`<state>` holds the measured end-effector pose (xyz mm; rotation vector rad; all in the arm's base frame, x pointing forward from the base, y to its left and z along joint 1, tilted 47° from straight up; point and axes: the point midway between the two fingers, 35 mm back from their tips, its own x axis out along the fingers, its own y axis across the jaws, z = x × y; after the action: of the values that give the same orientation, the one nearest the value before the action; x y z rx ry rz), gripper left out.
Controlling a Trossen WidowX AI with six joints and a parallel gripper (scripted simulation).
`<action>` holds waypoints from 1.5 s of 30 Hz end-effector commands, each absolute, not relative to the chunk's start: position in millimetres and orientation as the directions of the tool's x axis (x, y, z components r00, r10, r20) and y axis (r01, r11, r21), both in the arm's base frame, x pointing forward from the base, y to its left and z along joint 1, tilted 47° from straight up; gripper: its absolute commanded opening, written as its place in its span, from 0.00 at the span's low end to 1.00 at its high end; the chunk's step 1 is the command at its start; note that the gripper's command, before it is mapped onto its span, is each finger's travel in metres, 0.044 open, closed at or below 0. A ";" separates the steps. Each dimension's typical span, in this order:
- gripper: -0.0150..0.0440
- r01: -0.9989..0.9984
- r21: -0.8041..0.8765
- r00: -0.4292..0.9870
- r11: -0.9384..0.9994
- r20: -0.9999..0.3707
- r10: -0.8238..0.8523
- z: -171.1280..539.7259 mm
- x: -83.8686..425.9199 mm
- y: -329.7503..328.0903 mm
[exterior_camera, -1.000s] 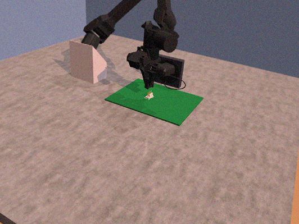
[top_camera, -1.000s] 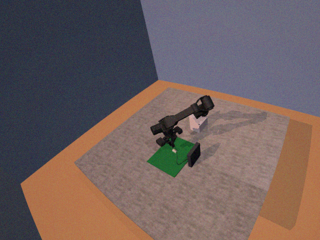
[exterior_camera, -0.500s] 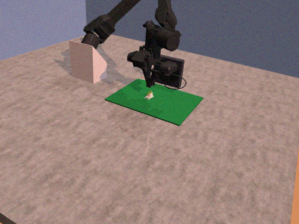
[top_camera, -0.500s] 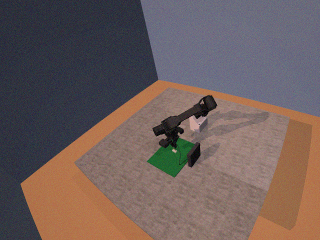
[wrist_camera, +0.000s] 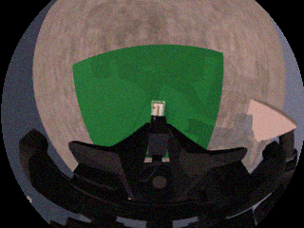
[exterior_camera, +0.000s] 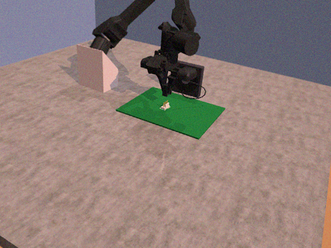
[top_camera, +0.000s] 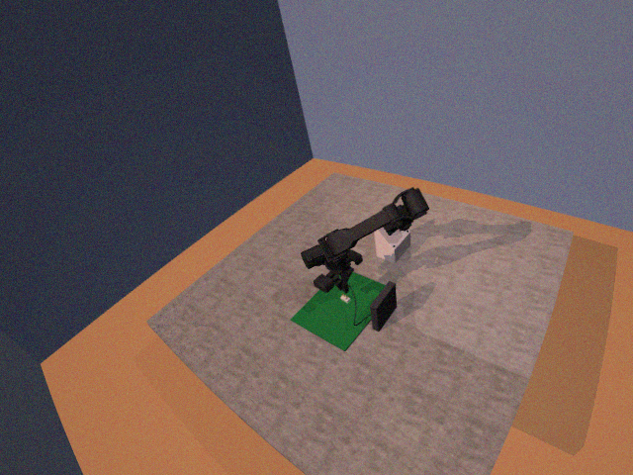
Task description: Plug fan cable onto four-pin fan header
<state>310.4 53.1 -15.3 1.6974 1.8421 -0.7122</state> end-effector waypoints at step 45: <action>0.25 0.997 -0.033 -0.068 0.063 -0.692 0.719 -31.1 309.7 67.5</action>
<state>308.5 66.9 -32.3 1.6990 1.8444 -0.7221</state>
